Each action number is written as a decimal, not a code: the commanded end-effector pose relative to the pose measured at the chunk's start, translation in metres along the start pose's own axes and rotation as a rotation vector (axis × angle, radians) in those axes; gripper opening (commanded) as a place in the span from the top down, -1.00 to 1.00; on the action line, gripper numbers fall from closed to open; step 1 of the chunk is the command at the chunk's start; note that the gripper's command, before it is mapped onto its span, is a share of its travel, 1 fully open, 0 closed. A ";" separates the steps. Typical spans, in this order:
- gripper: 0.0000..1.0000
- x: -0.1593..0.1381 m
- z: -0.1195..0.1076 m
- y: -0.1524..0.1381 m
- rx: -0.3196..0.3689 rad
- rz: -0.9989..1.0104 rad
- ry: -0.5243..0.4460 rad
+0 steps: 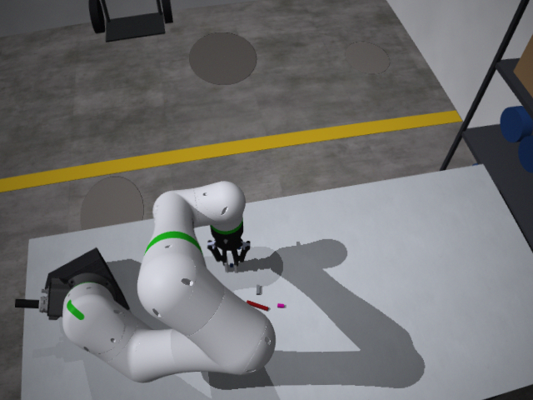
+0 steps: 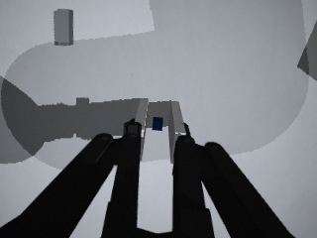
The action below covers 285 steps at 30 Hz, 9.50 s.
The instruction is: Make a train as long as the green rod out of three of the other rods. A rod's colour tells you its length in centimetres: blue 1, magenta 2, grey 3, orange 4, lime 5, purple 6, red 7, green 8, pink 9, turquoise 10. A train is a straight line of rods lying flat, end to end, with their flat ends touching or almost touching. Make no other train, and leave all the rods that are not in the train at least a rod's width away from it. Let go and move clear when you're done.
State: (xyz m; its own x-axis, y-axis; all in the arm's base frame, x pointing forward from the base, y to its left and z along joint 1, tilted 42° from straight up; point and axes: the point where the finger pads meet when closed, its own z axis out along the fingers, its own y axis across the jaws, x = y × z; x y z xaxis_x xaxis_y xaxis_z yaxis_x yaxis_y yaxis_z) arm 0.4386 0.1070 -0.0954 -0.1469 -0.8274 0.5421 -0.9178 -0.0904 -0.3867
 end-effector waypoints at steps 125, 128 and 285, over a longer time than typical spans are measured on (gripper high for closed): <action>0.94 -0.055 -0.099 -0.027 0.001 -0.297 0.000; 0.94 -0.055 -0.099 -0.027 0.001 -0.297 0.000; 0.71 -0.056 0.000 -0.028 0.000 -0.297 0.000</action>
State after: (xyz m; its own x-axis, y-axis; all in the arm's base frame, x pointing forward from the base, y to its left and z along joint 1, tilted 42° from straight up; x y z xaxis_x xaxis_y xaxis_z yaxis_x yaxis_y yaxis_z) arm 0.4724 0.1558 -0.1147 0.1283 -0.7646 0.6315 -0.9205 -0.3288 -0.2110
